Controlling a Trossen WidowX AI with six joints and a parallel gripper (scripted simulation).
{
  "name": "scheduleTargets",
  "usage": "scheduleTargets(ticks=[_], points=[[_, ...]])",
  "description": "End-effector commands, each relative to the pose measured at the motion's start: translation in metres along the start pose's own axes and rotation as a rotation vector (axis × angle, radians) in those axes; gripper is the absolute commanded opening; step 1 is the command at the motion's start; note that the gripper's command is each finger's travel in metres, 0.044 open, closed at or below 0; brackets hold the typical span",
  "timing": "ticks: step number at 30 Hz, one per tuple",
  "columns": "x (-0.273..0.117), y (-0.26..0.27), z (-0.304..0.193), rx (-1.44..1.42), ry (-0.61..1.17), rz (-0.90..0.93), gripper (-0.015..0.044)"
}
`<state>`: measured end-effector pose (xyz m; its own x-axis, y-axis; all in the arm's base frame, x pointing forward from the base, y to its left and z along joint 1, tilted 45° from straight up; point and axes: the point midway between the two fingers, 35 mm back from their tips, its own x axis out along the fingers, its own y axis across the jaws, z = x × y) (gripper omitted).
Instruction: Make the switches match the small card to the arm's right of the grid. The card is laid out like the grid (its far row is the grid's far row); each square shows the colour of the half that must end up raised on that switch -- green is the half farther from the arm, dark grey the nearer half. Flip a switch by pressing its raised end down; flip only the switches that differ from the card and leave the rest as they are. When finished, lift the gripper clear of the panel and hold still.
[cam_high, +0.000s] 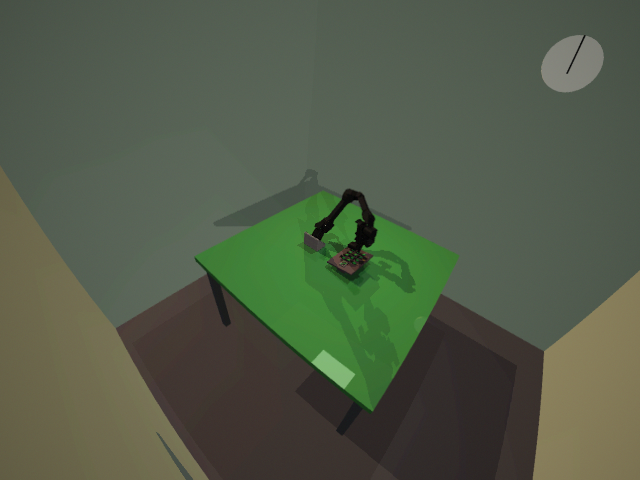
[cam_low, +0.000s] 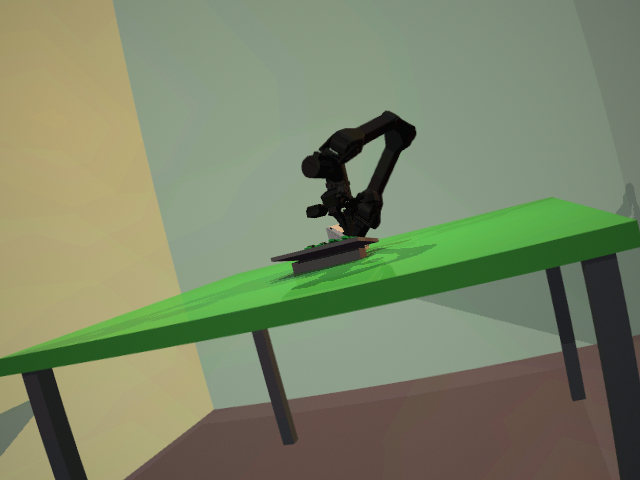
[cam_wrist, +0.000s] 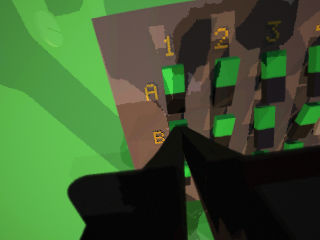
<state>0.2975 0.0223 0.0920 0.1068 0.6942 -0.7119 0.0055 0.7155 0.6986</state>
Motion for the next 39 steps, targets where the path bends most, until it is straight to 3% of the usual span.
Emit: scheduleTargets(ticks=[1,17,23,27,34,39], points=[[0.002,0.0,0.0,0.005,0.0,0.005,0.0],[0.004,0.0,0.0,0.005,0.0,0.005,0.0],[-0.059,-0.001,-0.002,0.006,-0.023,0.002,0.0],[-0.061,0.0,-0.003,0.006,-0.024,0.002,0.0],[-0.062,-0.094,-0.002,0.008,-0.025,-0.005,0.0],[-0.062,-0.105,-0.004,0.005,-0.025,-0.002,0.0]])
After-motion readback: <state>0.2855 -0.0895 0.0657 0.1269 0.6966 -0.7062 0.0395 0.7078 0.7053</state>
